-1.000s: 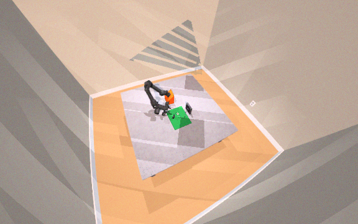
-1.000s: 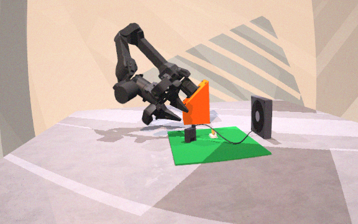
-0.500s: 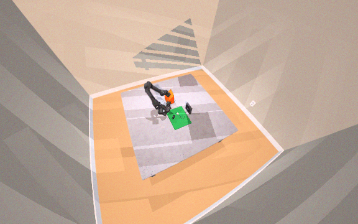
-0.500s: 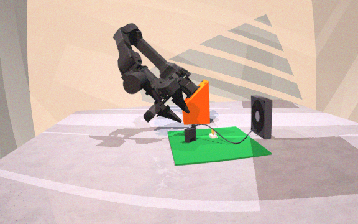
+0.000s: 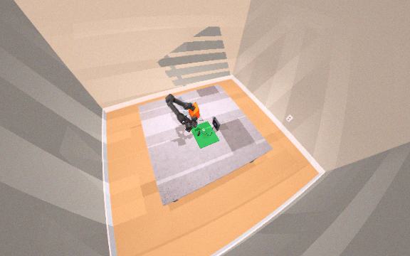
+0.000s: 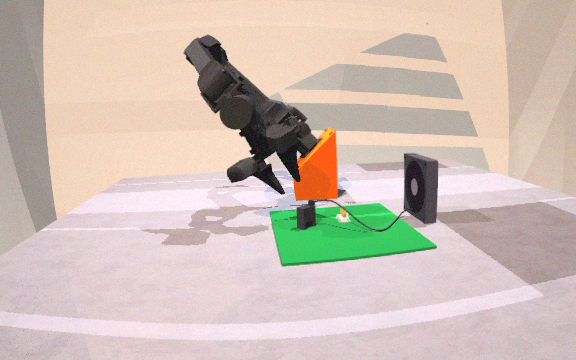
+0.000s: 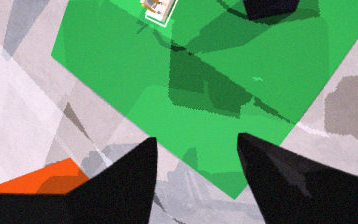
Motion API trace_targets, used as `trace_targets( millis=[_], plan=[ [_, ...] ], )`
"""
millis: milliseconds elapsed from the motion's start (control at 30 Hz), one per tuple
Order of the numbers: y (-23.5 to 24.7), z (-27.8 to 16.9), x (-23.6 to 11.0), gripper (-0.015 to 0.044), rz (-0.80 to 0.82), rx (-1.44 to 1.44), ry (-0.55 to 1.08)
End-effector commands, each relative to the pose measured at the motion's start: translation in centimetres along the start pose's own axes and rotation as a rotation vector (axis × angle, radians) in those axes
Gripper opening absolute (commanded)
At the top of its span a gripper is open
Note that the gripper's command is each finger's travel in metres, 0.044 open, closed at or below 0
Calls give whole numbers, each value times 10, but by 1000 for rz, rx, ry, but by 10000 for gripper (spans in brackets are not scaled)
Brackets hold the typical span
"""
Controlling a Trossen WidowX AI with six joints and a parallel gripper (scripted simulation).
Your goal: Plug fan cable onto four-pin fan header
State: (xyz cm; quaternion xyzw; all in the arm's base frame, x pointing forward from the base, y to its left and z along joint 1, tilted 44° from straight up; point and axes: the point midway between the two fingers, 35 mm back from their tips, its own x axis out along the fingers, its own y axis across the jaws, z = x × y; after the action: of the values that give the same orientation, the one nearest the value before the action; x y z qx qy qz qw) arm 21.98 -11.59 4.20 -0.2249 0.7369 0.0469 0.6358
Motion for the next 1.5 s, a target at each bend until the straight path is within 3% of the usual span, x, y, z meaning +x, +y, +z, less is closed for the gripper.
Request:
trace_targets(
  millis=[0, 633, 733, 867, 1033, 1467],
  plan=[
    [-2, 3, -5, 205, -61, 20, 62],
    [-11, 22, -41, 205, -414, 91, 203],
    [-10, 18, -36, 205, -370, 84, 192],
    [-11, 19, -37, 310, -376, 102, 193],
    [-6, 51, -51, 440, -408, 433, 111],
    [16, 116, -86, 440, -495, 1389, -112]
  ],
)
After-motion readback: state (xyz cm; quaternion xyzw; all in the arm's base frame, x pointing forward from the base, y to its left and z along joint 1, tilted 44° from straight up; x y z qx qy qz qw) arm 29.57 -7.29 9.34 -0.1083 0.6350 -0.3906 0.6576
